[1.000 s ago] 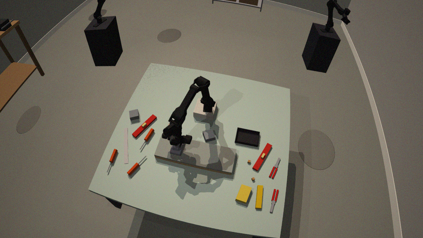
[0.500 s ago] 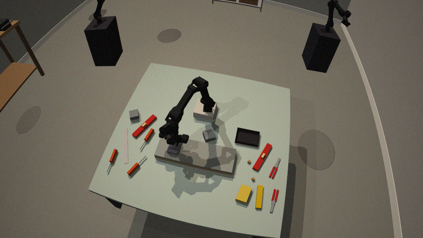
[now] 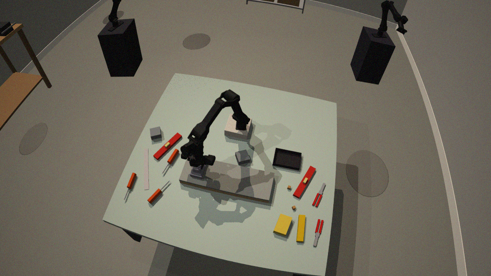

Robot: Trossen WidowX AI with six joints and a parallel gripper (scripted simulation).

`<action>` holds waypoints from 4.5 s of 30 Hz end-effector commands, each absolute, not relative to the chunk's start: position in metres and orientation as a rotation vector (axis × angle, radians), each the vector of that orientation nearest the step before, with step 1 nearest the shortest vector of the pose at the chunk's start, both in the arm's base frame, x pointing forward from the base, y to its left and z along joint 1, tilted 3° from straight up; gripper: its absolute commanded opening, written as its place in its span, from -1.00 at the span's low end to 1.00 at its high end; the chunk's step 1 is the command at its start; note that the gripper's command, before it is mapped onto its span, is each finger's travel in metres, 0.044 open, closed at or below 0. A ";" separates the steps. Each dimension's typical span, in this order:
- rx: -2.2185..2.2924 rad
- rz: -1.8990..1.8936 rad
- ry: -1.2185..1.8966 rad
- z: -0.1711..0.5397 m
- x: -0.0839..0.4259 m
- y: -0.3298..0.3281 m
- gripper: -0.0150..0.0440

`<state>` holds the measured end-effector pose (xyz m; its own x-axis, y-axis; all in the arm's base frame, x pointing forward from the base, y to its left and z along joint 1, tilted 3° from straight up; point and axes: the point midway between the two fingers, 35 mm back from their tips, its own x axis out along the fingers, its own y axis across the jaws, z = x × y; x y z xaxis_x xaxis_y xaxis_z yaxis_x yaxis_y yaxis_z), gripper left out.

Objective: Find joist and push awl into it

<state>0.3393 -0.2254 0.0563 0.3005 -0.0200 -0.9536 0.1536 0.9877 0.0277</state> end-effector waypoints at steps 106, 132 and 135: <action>-0.417 0.592 1.194 0.151 0.380 0.076 -0.49; -0.686 0.967 1.090 0.146 0.293 0.225 -0.49; -0.716 1.010 1.075 0.146 0.279 0.238 -0.49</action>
